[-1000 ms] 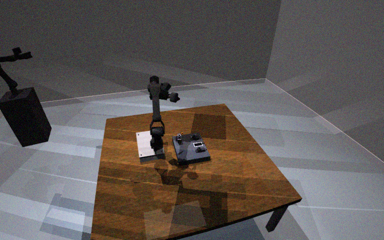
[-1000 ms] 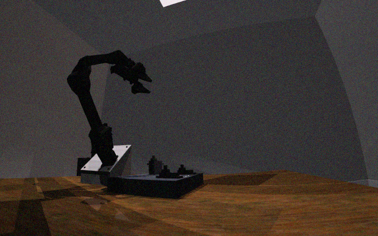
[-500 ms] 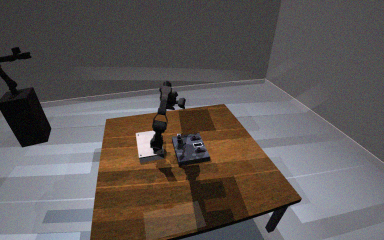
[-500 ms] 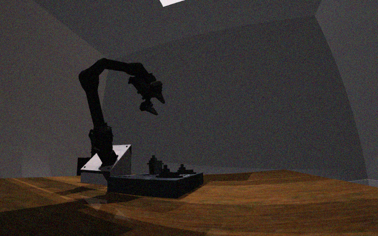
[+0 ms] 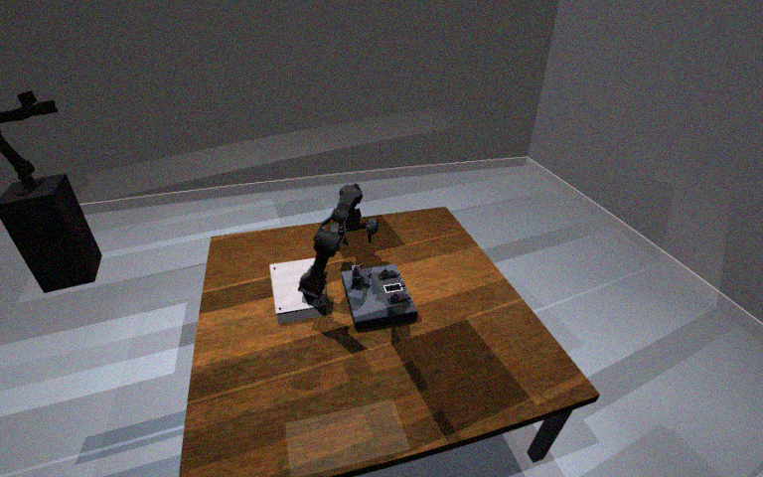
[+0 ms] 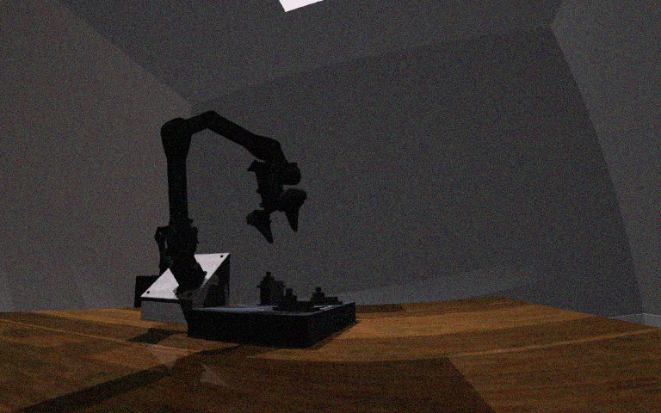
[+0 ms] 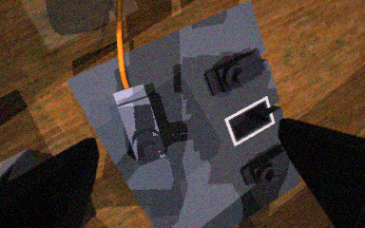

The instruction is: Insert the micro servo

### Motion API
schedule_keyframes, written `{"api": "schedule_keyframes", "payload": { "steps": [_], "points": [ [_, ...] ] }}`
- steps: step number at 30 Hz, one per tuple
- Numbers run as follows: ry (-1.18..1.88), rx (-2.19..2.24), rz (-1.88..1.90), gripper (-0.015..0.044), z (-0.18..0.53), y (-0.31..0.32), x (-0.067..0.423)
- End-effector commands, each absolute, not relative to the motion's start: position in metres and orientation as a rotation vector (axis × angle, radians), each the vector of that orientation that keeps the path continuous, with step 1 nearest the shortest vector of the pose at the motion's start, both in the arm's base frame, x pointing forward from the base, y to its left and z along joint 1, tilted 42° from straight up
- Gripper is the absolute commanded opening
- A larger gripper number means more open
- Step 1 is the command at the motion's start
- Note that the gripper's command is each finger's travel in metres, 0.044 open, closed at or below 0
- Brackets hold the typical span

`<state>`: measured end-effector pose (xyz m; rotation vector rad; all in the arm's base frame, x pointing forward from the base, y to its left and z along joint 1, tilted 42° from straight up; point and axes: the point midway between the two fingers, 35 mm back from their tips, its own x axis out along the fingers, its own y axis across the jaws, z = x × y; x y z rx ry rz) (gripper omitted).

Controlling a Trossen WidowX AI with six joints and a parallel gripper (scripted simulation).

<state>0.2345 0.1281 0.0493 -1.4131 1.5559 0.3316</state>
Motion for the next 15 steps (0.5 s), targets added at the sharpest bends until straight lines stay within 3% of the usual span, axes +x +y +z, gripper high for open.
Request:
{"api": "schedule_keyframes", "payload": {
  "steps": [1,7,15],
  "points": [
    [1.681,-1.426,0.401,0.0440,0.026,0.107,0.227],
    [1.847,-1.410,0.515,0.0440,-0.002,0.079,0.215],
    [1.852,-1.410,0.519,0.0440,-0.011,0.073,0.214]
  ]
}}
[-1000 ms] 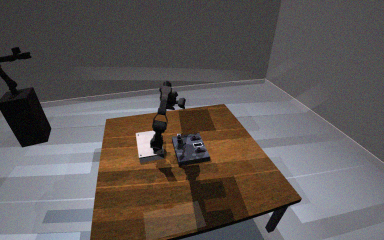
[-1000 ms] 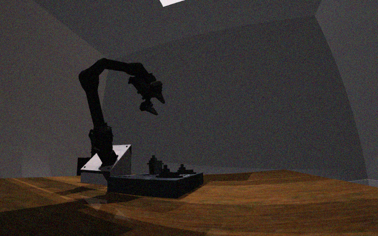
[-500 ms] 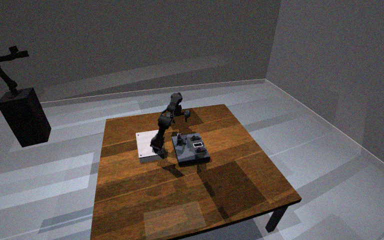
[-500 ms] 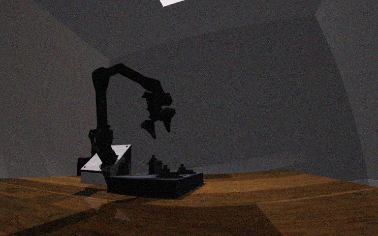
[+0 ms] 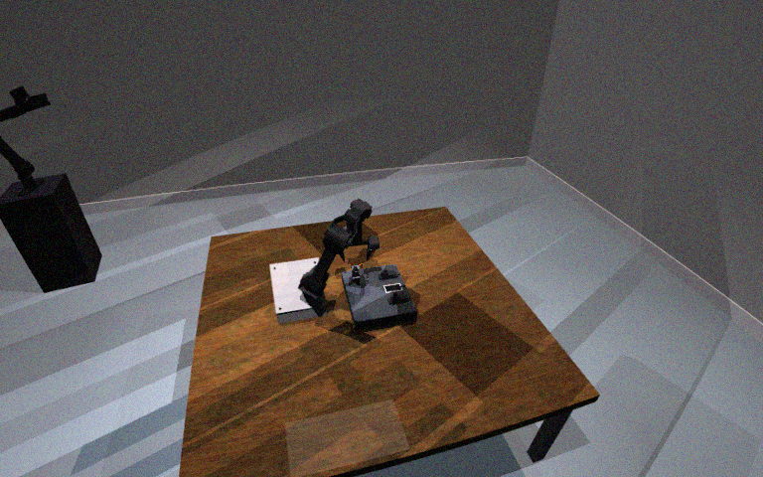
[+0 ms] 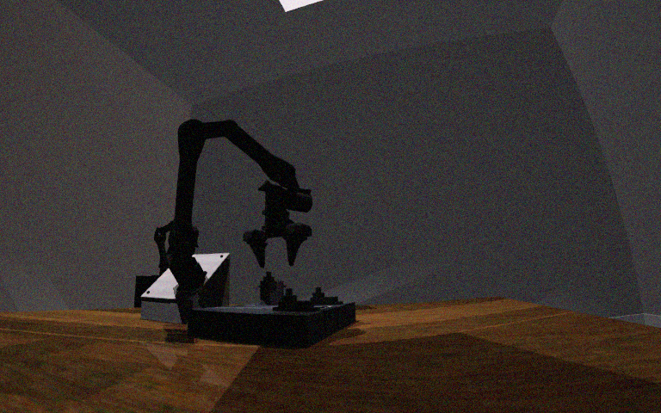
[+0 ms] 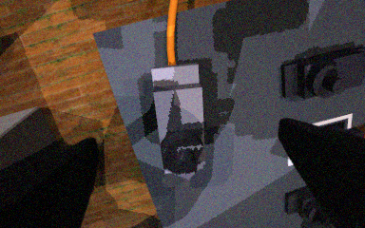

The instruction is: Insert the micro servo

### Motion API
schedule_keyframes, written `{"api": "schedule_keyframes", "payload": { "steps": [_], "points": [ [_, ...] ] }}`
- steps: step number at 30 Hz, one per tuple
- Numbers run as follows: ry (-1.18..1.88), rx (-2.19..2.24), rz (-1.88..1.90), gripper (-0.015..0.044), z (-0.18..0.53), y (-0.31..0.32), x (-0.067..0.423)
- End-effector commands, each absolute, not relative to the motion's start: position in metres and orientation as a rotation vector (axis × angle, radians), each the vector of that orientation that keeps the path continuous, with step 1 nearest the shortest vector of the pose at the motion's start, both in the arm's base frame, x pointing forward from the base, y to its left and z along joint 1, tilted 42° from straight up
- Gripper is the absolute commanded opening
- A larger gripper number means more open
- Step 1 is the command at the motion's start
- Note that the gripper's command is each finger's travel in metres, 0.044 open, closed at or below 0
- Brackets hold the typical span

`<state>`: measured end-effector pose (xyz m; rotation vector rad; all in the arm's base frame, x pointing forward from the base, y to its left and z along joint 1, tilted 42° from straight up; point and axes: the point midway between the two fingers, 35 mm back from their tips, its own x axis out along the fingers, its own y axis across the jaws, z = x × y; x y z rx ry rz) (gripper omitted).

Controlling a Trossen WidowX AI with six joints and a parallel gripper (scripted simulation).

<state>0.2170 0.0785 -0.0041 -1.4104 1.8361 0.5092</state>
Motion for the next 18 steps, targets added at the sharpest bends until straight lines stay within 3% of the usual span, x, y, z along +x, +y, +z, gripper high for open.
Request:
{"api": "schedule_keyframes", "payload": {
  "steps": [1,18],
  "points": [
    [1.852,-1.410,0.519,0.0440,-0.015,0.069,0.214],
    [1.852,-1.410,0.518,0.0440,-0.035,0.053,0.211]
  ]
}}
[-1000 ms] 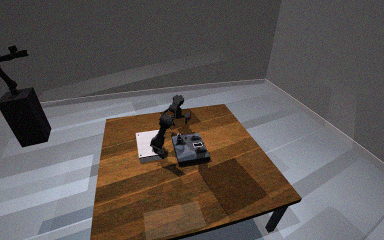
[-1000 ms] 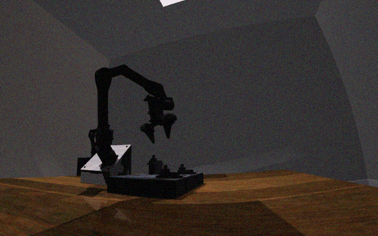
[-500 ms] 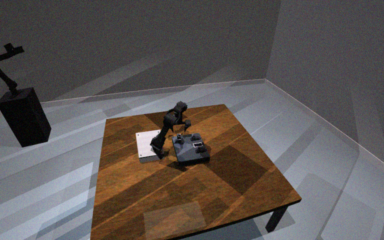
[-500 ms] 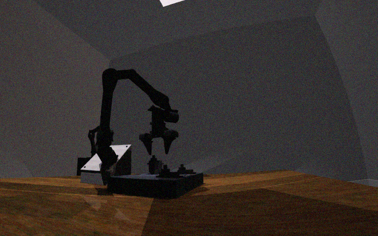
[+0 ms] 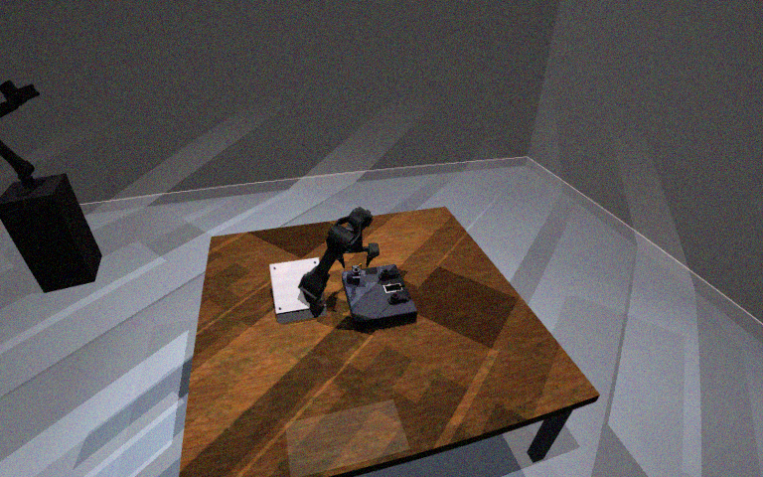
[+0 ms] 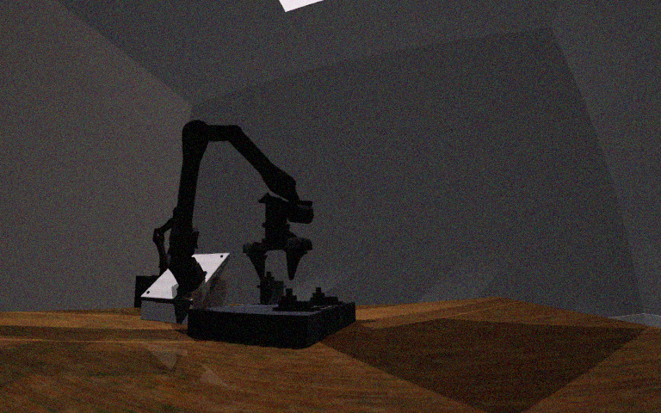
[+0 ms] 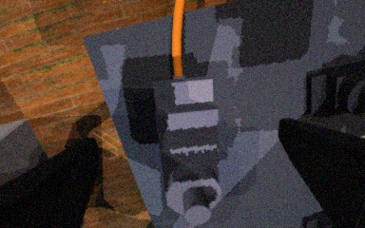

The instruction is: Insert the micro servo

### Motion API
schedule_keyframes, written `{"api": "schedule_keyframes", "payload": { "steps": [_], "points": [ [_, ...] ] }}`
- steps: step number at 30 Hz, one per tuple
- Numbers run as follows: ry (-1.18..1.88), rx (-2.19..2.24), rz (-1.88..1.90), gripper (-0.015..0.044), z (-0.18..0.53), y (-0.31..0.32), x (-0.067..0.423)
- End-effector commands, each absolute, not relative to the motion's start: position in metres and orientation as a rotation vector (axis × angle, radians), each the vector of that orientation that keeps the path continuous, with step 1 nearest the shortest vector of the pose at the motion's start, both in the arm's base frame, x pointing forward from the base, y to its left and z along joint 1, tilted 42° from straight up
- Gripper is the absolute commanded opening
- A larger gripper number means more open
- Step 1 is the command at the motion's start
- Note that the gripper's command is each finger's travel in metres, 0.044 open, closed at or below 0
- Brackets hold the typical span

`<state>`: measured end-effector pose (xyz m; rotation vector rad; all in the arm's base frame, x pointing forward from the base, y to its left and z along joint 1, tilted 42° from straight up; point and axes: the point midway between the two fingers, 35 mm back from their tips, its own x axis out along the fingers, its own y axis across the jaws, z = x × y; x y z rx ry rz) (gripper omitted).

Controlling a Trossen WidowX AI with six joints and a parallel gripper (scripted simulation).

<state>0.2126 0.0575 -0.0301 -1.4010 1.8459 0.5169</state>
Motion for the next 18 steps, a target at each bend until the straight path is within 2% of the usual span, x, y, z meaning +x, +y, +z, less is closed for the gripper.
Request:
{"api": "schedule_keyframes", "payload": {
  "steps": [1,5,17,18],
  "points": [
    [1.852,-1.410,0.518,0.0440,-0.0358,0.0520,0.2108],
    [1.852,-1.410,0.518,0.0440,-0.0387,0.0494,0.2102],
    [1.852,-1.410,0.518,0.0125,-0.0387,0.0494,0.2102],
    [1.852,-1.410,0.518,0.0118,-0.0387,0.0494,0.2102]
  ]
}}
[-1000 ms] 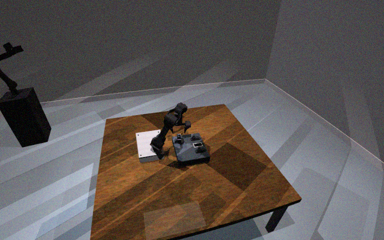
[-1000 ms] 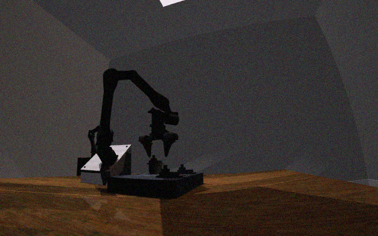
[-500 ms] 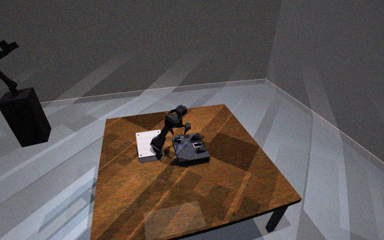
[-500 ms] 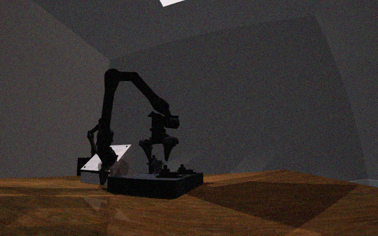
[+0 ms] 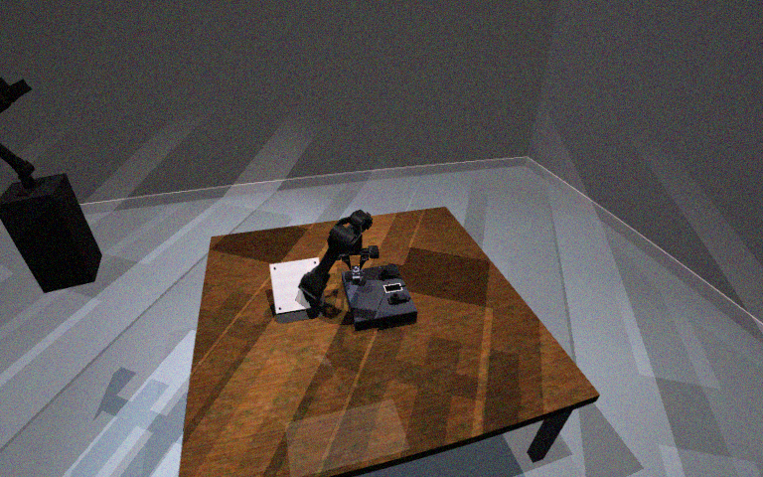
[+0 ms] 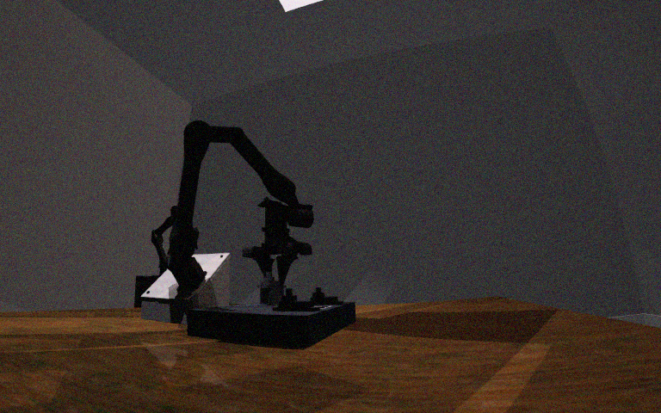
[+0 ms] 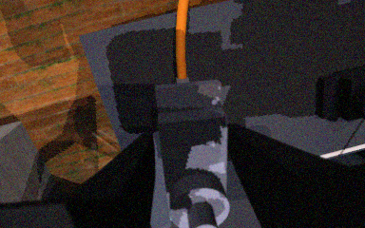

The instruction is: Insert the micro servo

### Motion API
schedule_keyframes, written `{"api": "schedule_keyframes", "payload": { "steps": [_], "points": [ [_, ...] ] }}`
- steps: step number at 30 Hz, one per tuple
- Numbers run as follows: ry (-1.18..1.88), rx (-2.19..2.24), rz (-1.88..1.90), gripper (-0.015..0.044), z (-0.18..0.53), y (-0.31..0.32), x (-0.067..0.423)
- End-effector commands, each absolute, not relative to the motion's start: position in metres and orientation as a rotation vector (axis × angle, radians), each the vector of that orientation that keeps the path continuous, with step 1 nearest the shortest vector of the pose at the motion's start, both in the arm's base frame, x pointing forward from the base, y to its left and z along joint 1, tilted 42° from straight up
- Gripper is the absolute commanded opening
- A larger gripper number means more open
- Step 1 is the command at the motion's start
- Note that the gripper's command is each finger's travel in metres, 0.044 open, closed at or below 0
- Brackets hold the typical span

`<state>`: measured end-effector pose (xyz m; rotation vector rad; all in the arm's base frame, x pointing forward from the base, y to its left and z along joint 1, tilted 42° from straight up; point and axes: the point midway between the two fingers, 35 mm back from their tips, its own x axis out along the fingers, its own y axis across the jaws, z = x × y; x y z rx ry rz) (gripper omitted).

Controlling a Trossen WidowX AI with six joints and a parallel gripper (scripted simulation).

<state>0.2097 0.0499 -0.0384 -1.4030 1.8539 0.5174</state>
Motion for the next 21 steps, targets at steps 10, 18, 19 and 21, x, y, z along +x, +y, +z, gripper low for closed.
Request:
{"api": "schedule_keyframes", "payload": {
  "steps": [10,18,19,21],
  "points": [
    [1.852,-1.410,0.518,0.0000,-0.028,0.058,0.212],
    [1.852,-1.410,0.519,0.0000,-0.012,0.065,0.208],
    [1.852,-1.410,0.519,0.0000,-0.012,0.065,0.207],
    [1.852,-1.410,0.519,0.0000,-0.011,0.065,0.207]
  ]
}}
